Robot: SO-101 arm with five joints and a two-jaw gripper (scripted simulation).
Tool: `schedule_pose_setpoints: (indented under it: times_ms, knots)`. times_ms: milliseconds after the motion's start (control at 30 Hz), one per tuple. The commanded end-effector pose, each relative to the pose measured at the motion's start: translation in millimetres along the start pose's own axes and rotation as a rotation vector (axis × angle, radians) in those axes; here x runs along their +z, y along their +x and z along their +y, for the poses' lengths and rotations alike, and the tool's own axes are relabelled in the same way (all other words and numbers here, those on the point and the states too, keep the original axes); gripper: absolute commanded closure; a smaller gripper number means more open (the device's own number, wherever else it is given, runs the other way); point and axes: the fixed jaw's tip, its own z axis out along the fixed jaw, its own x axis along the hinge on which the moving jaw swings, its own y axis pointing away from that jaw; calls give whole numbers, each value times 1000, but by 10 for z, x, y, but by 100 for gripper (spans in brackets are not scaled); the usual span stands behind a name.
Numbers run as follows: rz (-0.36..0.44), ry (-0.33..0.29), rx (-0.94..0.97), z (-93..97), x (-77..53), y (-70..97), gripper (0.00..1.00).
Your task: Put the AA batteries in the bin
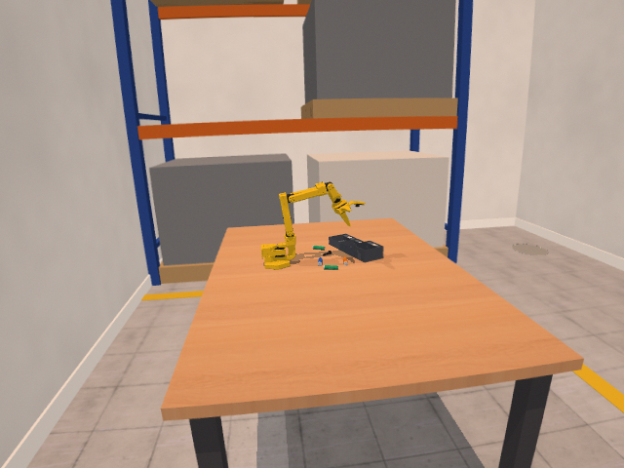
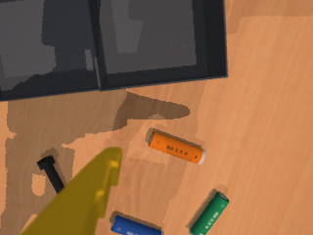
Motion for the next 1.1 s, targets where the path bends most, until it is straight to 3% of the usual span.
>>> schedule_pose_setpoints:
  times_ms: [0, 1067]
  knots:
    - [-61, 3, -16, 11, -68, -110, 0]
    - [-87, 7, -16, 4, -78, -151, 0]
